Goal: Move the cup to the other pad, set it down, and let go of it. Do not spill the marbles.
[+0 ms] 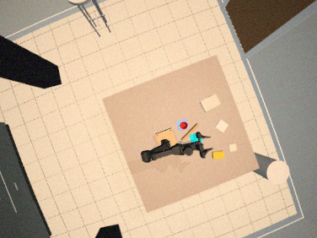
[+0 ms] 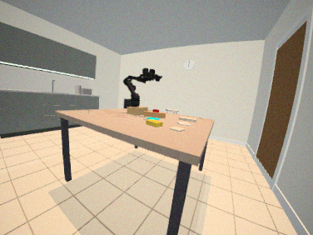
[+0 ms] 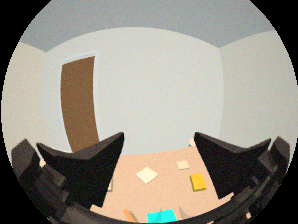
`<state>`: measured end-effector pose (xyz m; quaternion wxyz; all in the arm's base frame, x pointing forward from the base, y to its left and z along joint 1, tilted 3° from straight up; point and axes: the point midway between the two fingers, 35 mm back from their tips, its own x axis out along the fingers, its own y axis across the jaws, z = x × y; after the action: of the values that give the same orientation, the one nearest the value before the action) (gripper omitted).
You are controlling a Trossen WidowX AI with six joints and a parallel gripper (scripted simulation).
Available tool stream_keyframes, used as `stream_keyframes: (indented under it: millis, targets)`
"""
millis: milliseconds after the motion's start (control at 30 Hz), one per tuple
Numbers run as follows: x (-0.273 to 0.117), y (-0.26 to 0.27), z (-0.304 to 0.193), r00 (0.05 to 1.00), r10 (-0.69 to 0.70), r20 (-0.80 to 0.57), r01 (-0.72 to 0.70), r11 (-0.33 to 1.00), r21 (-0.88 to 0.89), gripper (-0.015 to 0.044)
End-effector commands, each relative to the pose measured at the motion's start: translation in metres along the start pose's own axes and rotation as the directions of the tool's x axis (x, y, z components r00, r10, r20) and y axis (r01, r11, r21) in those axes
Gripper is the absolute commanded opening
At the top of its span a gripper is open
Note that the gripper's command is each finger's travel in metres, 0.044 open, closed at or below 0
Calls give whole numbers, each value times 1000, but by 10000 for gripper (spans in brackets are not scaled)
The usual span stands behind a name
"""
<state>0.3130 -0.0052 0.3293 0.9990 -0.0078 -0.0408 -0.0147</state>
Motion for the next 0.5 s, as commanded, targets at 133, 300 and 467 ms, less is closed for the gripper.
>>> stream_keyframes:
  millis: [133, 300, 467]
  targets:
    - [12, 39, -93, 908, 109, -404, 22, 952, 306, 269]
    - [-24, 80, -195, 571, 164, -804, 345, 841, 417, 148]
    - [-99, 99, -260, 93, 67, -993, 692, 713, 113, 148]
